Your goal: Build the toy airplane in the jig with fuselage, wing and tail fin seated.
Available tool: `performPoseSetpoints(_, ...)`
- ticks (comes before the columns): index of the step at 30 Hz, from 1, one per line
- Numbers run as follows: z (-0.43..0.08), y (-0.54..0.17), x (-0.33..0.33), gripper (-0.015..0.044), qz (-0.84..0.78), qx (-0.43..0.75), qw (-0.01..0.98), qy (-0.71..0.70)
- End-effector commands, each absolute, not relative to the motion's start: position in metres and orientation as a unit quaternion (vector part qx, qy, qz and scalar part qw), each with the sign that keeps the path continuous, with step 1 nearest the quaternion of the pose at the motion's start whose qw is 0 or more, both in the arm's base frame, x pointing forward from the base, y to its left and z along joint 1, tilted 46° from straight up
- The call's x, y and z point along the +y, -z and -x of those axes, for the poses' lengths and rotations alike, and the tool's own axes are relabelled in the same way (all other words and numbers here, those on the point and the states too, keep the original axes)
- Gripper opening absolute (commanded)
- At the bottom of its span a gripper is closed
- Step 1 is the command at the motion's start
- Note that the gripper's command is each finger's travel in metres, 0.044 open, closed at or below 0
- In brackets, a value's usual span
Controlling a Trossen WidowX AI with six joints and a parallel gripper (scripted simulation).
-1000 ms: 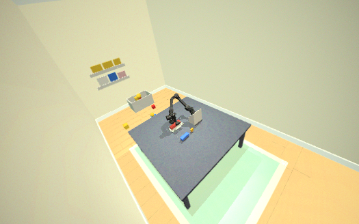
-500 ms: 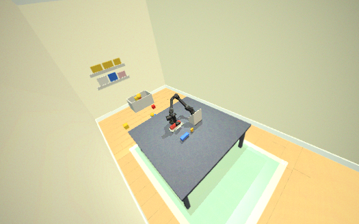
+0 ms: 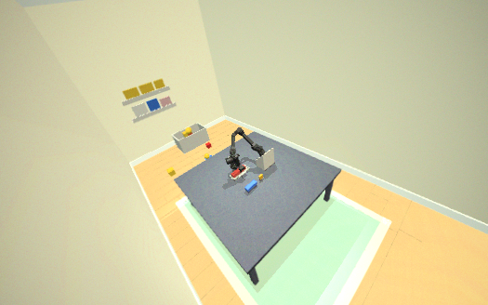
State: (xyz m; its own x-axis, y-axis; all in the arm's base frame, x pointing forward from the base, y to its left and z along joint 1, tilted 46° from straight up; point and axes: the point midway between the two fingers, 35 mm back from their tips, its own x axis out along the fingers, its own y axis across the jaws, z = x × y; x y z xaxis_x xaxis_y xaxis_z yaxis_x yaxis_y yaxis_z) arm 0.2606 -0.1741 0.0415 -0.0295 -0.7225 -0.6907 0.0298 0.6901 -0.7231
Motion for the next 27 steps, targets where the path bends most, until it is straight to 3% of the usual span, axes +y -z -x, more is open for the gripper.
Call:
performPoseSetpoints(1, -0.261, -0.042, -0.174, 0.0440, 0.264, 0.655, 0.645, 0.293)
performPoseSetpoints(7, -0.261, -0.043, -0.172, 0.0440, 0.264, 0.655, 0.645, 0.292)
performPoseSetpoints(16, -0.264, -0.115, -0.097, 0.0440, 0.264, 0.656, 0.646, 0.287)
performPoseSetpoints(27, -0.291, -0.091, -0.076, 0.0440, 0.266, 0.659, 0.647, 0.278)
